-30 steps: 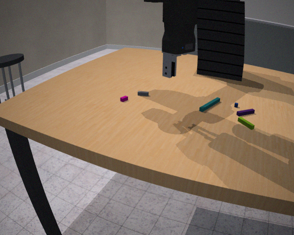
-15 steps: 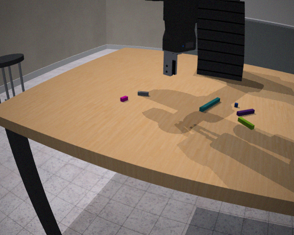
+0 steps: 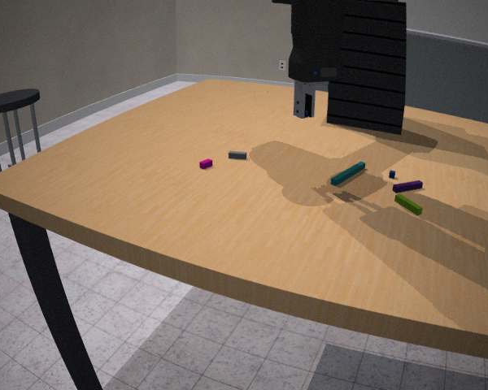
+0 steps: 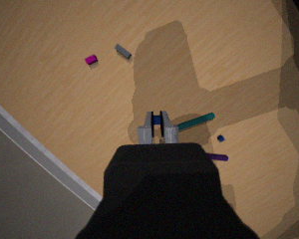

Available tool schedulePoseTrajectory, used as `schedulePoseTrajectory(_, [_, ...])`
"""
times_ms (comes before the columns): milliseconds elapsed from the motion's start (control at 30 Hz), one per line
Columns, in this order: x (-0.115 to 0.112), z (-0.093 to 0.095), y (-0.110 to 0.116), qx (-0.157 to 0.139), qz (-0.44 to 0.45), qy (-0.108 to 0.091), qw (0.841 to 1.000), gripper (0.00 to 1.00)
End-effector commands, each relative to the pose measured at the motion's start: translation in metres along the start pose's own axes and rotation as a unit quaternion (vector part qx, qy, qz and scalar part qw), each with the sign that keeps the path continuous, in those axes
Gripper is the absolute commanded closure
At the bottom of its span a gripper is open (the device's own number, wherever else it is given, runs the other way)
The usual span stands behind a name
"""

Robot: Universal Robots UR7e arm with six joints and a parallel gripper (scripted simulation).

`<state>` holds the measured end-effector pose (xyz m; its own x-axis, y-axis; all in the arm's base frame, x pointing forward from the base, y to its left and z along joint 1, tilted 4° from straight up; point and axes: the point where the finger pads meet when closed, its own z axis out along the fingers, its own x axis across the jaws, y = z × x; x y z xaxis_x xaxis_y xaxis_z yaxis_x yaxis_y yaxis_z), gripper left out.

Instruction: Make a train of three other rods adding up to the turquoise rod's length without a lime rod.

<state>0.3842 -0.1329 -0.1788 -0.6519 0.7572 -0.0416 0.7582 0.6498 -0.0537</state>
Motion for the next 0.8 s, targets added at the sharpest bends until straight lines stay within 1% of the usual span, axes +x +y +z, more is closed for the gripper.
schedulePoseTrajectory(0, [0.027, -0.003, -0.011, -0.001, 0.084, -0.002, 0.996, 0.76])
schedulePoseTrajectory(100, [0.039, -0.004, -0.015, -0.001, 0.117, -0.002, 0.993, 0.76])
schedulePoseTrajectory(200, [0.044, -0.005, -0.017, -0.001, 0.134, -0.002, 0.991, 0.76])
schedulePoseTrajectory(767, [0.045, -0.003, -0.016, -0.001, 0.134, -0.002, 0.991, 0.76])
